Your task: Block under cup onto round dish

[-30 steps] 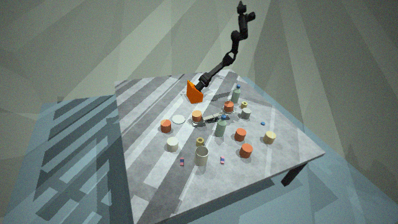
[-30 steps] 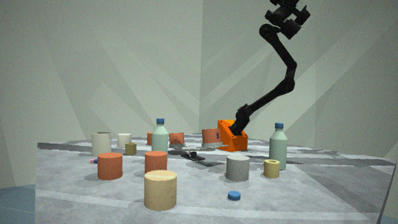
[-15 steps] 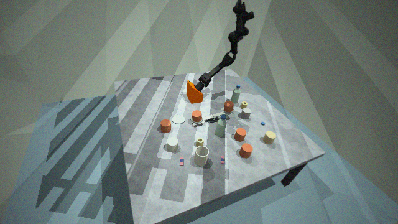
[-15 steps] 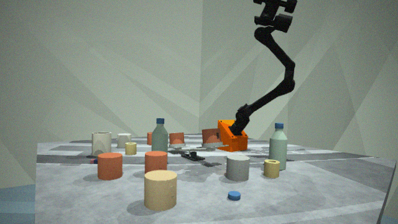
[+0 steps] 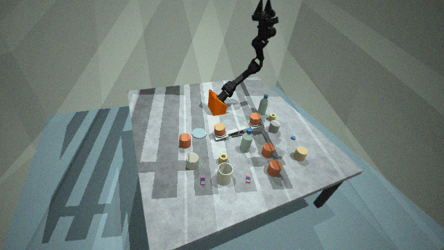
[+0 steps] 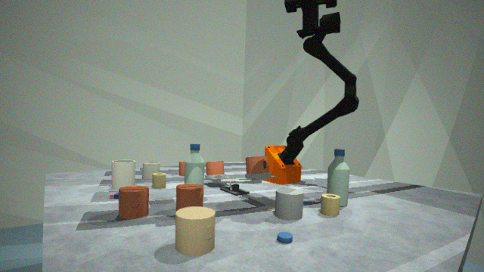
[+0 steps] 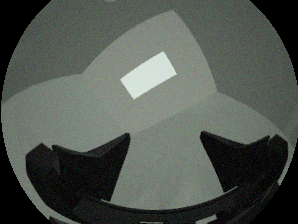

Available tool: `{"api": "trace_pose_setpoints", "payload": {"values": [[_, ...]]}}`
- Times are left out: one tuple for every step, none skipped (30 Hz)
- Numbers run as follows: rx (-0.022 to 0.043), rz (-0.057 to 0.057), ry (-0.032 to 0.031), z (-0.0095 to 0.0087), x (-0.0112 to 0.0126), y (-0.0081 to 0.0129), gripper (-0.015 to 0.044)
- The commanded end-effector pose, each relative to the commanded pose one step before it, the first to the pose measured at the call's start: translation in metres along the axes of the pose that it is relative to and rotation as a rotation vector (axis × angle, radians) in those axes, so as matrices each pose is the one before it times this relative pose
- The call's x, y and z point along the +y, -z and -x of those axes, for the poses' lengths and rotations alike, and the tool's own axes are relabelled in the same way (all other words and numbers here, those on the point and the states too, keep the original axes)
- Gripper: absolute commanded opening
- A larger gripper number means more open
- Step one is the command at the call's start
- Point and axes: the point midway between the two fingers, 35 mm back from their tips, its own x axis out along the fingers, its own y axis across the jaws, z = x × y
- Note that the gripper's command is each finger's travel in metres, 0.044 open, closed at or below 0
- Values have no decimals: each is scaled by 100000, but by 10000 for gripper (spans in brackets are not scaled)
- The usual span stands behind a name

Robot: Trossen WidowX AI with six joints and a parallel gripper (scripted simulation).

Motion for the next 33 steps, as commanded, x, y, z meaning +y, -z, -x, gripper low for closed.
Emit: {"api": "trace_pose_setpoints", "payload": {"values": [[-4018,2456,-10394,434,2853,-106,440],[-936,573,-2669,67,713,-37,440],[-918,536,-2690,65,717,-35,440],[-900,498,-2710,62,721,-32,440],[-882,460,-2729,60,725,-29,440],[-865,418,-2748,58,729,-27,440],[-847,380,-2766,56,733,-24,440],[-829,341,-2783,53,737,-21,440],[-810,303,-2800,51,740,-18,440],[-792,264,-2816,48,743,-15,440],[-774,224,-2831,45,746,-12,440],[-756,185,-2846,43,749,-8,440],[-738,146,-2860,40,752,-5,440],[-720,106,-2873,37,754,-2,440],[-702,66,-2886,35,756,2,440],[-683,30,-2897,32,758,6,440],[-665,-10,-2908,29,760,9,440],[-648,-50,-2919,26,762,13,440],[-630,-90,-2929,23,764,16,440],[-613,-131,-2938,20,765,20,440],[-596,-172,-2947,17,766,24,440],[-579,-212,-2955,14,767,27,440],[-562,-253,-2962,11,768,31,440],[-545,-294,-2969,8,769,35,440],[-528,-335,-2975,5,769,39,440],[-512,-376,-2980,2,769,43,440],[-496,-418,-2985,-2,769,47,440],[-480,-459,-2989,-5,769,51,440],[-464,-500,-2992,-8,769,55,440],[-449,-541,-2995,-11,768,59,440],[-433,-582,-2997,-14,768,63,440],[-418,-624,-2998,-17,767,67,440],[-404,-665,-2999,-21,766,71,440]]}}
